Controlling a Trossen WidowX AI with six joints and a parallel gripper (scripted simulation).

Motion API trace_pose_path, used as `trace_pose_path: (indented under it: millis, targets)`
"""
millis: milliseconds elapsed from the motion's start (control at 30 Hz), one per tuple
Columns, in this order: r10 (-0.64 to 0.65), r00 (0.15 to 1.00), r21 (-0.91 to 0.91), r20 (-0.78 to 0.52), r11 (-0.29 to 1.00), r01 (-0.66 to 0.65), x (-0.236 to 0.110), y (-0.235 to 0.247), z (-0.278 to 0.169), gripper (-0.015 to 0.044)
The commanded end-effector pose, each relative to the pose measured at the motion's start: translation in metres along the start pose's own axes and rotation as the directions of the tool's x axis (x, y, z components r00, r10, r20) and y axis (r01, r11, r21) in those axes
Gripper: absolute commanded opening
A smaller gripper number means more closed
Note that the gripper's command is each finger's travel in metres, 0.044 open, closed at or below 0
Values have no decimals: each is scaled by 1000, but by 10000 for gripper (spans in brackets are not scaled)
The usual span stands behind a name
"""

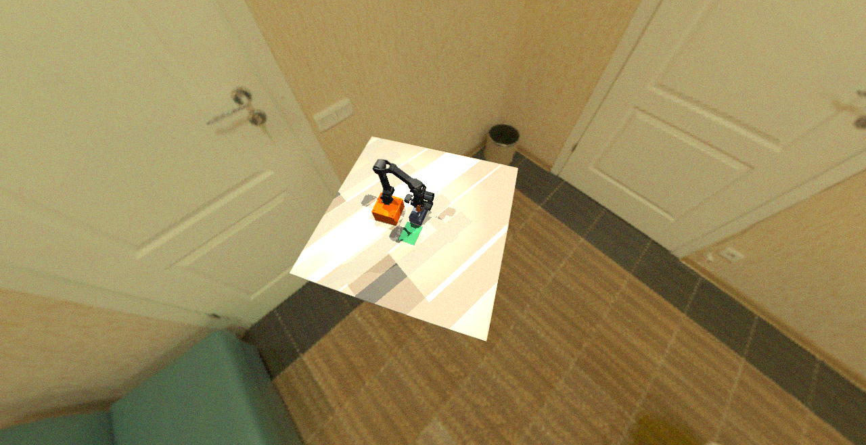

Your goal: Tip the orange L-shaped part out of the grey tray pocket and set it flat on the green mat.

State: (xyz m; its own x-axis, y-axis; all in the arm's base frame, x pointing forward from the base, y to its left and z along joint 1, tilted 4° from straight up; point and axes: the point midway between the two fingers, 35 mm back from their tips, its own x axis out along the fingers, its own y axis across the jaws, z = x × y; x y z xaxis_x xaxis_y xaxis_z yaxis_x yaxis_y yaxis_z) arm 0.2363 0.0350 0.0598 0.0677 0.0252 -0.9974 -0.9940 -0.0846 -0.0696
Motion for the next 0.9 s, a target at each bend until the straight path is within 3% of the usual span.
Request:
trace_pose_path:
  millis: [0, 867]
  targets:
    - [-16, 1000, -4, 7, 1000, 16, -10, -2, 1, 0]
    - [-16, 1000, -4, 7, 1000, 16, -42, -2, 1, 0]
